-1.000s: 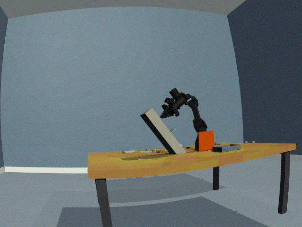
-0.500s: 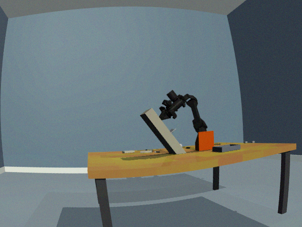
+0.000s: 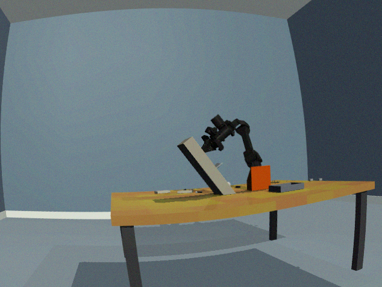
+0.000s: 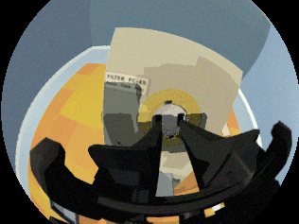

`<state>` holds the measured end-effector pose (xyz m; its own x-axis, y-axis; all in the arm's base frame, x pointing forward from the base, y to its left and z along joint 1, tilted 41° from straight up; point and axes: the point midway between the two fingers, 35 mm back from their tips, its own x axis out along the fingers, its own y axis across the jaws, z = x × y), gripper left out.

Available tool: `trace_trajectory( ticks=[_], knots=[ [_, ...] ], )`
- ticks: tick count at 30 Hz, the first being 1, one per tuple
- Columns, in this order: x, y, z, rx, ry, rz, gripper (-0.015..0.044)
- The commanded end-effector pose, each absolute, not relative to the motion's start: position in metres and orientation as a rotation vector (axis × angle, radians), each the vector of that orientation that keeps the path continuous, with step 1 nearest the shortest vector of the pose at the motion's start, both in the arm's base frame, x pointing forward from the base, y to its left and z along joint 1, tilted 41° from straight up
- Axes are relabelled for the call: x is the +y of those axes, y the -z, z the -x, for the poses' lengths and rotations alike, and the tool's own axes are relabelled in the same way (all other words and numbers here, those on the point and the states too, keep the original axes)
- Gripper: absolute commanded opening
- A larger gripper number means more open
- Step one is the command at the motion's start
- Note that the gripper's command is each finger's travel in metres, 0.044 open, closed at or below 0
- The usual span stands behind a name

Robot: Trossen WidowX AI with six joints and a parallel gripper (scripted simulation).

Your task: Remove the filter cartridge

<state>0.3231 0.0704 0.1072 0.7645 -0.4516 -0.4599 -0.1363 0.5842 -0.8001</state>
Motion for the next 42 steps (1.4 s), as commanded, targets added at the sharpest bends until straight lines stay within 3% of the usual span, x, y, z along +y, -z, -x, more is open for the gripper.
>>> trace_trajectory(
  ticks=[1,42],
  knots=[
    [0.0711,-0.1073,-0.3238,0.7,0.198,0.949,0.0107],
    [0.0695,-0.1058,-0.3269,0.7,0.198,0.949,0.0107]
  ],
)
